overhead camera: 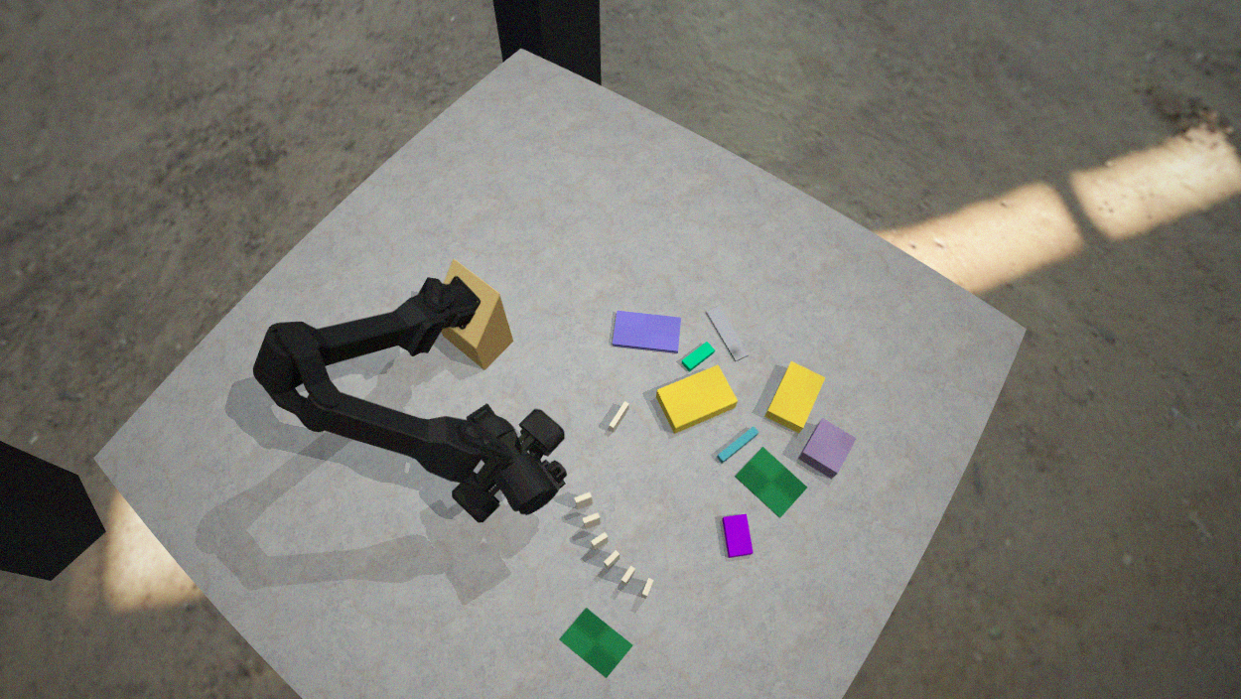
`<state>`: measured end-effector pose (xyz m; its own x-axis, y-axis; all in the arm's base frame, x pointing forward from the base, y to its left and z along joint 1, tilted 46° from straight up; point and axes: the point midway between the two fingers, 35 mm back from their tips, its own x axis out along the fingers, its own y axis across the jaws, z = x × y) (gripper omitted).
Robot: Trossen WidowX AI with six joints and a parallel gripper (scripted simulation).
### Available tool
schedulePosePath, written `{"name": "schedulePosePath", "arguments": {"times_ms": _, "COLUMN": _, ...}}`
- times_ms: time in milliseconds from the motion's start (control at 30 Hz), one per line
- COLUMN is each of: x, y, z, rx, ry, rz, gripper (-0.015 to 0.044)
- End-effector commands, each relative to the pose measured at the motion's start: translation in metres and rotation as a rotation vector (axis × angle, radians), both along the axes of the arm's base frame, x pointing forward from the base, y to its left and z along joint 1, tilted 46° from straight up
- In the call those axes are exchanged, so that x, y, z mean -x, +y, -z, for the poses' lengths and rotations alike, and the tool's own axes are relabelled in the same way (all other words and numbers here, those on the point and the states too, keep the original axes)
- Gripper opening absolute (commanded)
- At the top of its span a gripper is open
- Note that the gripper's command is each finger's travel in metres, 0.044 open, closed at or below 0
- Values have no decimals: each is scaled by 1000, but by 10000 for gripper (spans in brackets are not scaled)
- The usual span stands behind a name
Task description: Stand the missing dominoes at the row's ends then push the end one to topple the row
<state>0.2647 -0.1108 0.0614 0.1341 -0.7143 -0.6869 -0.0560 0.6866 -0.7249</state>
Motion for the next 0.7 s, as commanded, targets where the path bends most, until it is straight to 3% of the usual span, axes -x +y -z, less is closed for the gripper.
{"name": "schedulePosePath", "arguments": {"times_ms": 0, "x": 2, "y": -4, "z": 9, "rx": -5, "ry": 20, "rz": -3, "gripper": 440}}
{"name": "schedulePosePath", "arguments": {"times_ms": 367, "x": 2, "y": -8, "z": 13, "rx": -4, "ry": 20, "rz": -3, "gripper": 440}}
{"name": "schedulePosePath", "arguments": {"times_ms": 667, "x": 2, "y": -8, "z": 13, "rx": -4, "ry": 20, "rz": -3, "gripper": 204}}
